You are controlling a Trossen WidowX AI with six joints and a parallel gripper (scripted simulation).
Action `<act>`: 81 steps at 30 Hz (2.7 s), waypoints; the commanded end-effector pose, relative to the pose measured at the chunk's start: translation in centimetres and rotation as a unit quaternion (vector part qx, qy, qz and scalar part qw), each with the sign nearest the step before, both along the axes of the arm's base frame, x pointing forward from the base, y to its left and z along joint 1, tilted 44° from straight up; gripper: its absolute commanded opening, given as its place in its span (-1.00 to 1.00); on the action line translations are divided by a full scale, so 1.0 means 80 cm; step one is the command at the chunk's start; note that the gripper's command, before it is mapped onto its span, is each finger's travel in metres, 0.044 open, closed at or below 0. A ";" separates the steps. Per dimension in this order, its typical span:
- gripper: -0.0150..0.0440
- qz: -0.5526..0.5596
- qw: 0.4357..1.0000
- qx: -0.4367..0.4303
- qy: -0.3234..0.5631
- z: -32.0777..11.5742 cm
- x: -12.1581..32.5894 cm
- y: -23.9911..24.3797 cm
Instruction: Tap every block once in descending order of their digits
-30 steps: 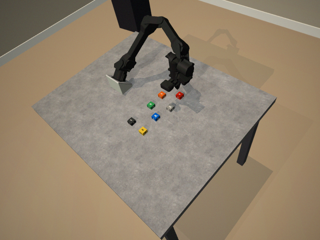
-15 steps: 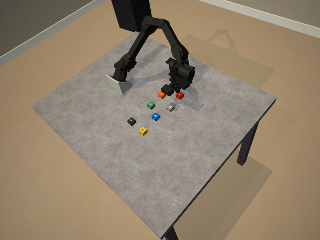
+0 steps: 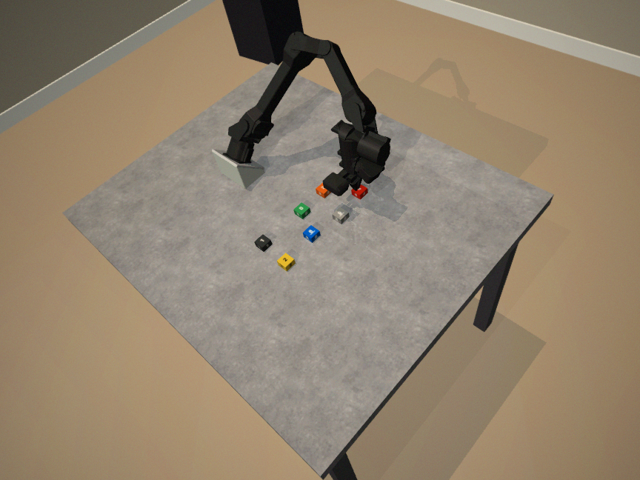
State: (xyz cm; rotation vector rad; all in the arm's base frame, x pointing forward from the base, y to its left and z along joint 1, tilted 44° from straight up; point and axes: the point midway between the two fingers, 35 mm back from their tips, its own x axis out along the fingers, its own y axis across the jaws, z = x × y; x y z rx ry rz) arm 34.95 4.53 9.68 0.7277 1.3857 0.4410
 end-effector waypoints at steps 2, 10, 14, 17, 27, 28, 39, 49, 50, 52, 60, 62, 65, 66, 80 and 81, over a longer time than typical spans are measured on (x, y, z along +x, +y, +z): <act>-0.42 0.000 1.000 0.001 0.001 0.017 -0.004 -0.015; -0.42 0.000 1.000 -0.001 0.001 0.042 -0.007 -0.041; -0.42 0.000 1.000 -0.001 0.002 0.089 -0.018 -0.084; -0.42 0.000 1.000 0.000 0.003 0.097 -0.021 -0.091; -0.42 0.000 1.000 -0.001 0.006 0.053 -0.105 -0.120; -0.42 0.000 1.000 -0.001 0.006 0.049 -0.112 -0.120; -0.42 0.000 1.000 -0.001 0.005 -0.008 -0.100 -0.070; -0.42 0.000 1.000 0.001 0.005 -0.028 -0.098 -0.049; -0.42 0.000 1.000 0.001 0.005 -0.029 -0.098 -0.048; -0.42 0.000 1.000 0.001 0.005 -0.032 -0.097 -0.045; -0.42 0.000 1.000 0.001 0.005 -0.043 -0.094 -0.034; -0.42 0.000 1.000 0.001 0.004 -0.046 -0.094 -0.031; -0.42 0.000 1.000 0.001 0.004 -0.050 -0.093 -0.027; -0.42 0.000 1.000 0.002 0.004 -0.051 -0.093 -0.027; -0.42 0.000 1.000 0.000 0.005 -0.017 -0.099 -0.060; -0.42 0.000 1.000 -0.001 0.005 -0.008 -0.100 -0.070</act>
